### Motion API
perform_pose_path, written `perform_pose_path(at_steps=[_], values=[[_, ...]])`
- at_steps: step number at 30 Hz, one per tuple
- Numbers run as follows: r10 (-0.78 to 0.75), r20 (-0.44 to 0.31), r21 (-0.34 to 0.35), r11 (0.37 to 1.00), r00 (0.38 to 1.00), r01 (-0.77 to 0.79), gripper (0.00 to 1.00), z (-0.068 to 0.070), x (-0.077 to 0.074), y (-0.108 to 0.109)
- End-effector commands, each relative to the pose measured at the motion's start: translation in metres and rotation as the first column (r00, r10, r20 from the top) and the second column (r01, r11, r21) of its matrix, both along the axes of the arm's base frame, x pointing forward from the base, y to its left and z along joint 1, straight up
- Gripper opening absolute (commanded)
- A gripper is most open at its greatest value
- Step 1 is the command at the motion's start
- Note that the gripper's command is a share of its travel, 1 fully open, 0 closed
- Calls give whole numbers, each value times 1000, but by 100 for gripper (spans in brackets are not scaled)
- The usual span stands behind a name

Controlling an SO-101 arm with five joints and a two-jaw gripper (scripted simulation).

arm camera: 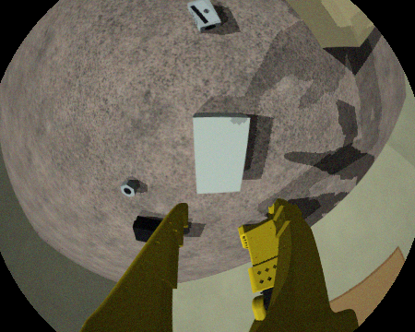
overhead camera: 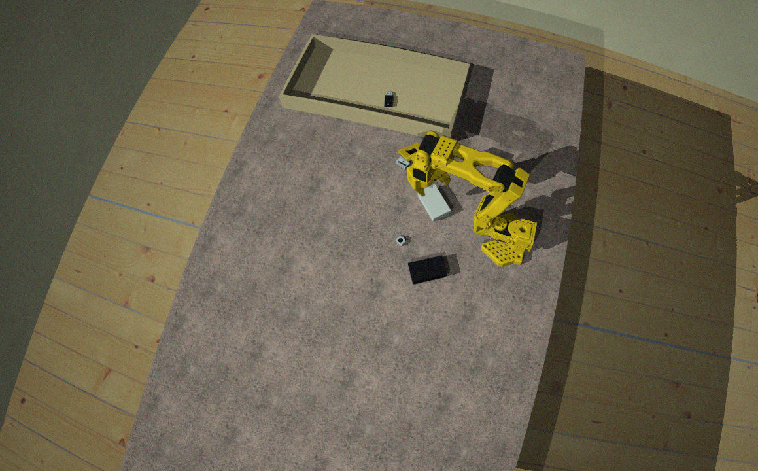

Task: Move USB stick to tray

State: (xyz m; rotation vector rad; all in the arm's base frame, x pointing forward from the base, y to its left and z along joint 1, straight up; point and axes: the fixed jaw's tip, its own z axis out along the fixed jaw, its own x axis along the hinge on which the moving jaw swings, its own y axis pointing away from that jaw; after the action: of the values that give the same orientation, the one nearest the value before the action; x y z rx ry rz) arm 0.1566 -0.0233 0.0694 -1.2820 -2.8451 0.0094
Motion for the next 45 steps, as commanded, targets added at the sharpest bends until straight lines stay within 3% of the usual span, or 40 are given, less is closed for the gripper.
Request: perform_pose_path(at_steps=[1,45], values=[[-3,22,-3,1000,1000,3,29,5,3,0],[-3,22,-3,1000,1000,3,29,0,1,0]])
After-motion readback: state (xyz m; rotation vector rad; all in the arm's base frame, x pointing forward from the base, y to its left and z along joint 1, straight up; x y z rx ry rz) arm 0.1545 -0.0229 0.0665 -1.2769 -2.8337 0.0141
